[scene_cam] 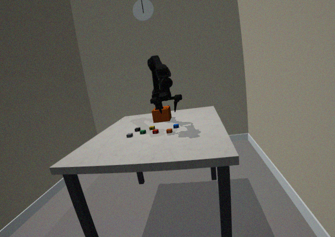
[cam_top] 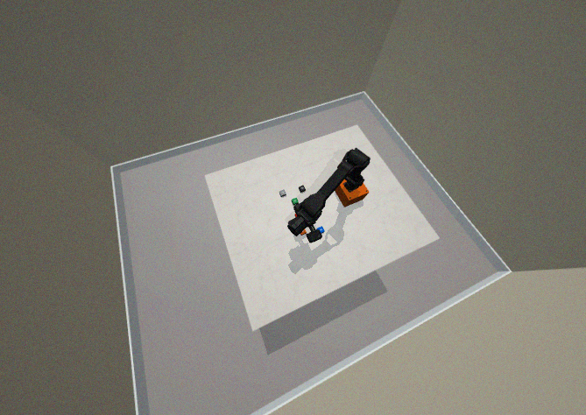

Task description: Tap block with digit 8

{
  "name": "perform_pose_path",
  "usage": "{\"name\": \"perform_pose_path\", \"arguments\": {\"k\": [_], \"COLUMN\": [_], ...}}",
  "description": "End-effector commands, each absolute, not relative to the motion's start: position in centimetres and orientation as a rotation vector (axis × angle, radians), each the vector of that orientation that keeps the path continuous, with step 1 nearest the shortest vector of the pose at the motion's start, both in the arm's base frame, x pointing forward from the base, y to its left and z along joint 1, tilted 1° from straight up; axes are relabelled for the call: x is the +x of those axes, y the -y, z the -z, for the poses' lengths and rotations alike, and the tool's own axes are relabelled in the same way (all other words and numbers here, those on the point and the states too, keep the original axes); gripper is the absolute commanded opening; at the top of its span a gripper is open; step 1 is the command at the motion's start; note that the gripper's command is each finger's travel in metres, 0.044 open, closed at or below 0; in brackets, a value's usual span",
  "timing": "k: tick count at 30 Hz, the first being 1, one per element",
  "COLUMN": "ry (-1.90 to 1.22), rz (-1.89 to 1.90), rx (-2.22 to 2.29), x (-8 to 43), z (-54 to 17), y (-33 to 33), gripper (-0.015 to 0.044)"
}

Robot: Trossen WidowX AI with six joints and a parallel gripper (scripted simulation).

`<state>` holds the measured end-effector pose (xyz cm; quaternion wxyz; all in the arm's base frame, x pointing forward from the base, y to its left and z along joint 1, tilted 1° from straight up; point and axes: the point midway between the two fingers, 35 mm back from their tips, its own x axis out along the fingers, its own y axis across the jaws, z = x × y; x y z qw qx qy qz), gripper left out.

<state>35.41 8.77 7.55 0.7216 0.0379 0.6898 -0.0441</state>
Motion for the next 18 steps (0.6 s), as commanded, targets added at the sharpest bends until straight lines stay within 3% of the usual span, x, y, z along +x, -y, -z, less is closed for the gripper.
{"name": "perform_pose_path", "arguments": {"k": [1,6,13,18], "ry": [-1.521,-1.521,-1.523,-1.523], "rz": [0.091,0.091,0.097,0.098], "rx": [0.082,0.082,0.076,0.075], "x": [35.5,35.5,32.9,32.5], "z": [-7.7,-7.7,-7.7,-7.6], "y": [-8.8,-8.5,1.5,2.5], "gripper": [0.04,0.04,0.04,0.04]}}
